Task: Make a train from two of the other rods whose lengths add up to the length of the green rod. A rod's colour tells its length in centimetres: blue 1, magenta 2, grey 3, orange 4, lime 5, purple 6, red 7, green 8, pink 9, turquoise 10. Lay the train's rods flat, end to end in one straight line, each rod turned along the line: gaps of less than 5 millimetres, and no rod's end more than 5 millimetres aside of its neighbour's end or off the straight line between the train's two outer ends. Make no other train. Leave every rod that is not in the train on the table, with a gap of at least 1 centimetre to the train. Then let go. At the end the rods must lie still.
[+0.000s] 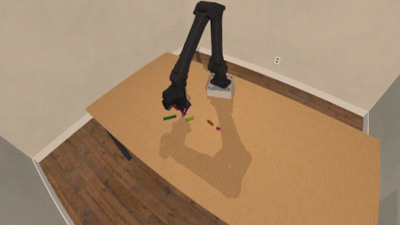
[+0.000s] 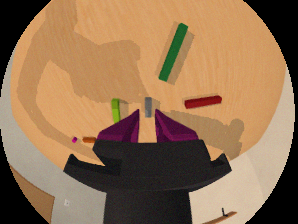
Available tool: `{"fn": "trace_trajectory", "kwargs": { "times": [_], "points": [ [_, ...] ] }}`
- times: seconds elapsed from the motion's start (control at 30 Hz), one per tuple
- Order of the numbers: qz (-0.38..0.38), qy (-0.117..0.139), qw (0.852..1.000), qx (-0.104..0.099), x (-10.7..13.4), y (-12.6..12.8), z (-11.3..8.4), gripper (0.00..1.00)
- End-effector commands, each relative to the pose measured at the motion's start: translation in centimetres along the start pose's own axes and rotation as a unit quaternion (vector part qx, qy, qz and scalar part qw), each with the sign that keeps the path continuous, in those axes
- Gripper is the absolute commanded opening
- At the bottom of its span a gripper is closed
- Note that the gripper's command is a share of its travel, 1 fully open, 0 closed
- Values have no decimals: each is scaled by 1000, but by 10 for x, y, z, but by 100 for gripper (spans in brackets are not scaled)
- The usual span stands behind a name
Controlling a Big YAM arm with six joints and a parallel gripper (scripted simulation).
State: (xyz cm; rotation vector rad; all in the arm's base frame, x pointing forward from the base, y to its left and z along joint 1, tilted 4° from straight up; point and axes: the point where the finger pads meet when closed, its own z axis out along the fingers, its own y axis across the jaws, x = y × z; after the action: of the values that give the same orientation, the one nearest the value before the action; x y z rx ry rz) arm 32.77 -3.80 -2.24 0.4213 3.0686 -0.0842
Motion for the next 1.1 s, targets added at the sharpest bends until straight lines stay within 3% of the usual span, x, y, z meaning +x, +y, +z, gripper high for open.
{"fn": "trace_trajectory", "kwargs": {
  "times": [0.0,0.5,0.63,0.67,0.77,1.07],
  "points": [
    [5,-5,1000,1,-7,-4,2,22],
    [4,0,1000,2,0,-5,4,22],
    [4,-7,1000,1,-2,-5,0,22],
    [5,-25,1000,-2,-18,-3,-10,22],
    [4,-14,1000,0,-2,-6,-6,22],
    [3,-14,1000,0,-6,-5,-5,22]
  ]
}}
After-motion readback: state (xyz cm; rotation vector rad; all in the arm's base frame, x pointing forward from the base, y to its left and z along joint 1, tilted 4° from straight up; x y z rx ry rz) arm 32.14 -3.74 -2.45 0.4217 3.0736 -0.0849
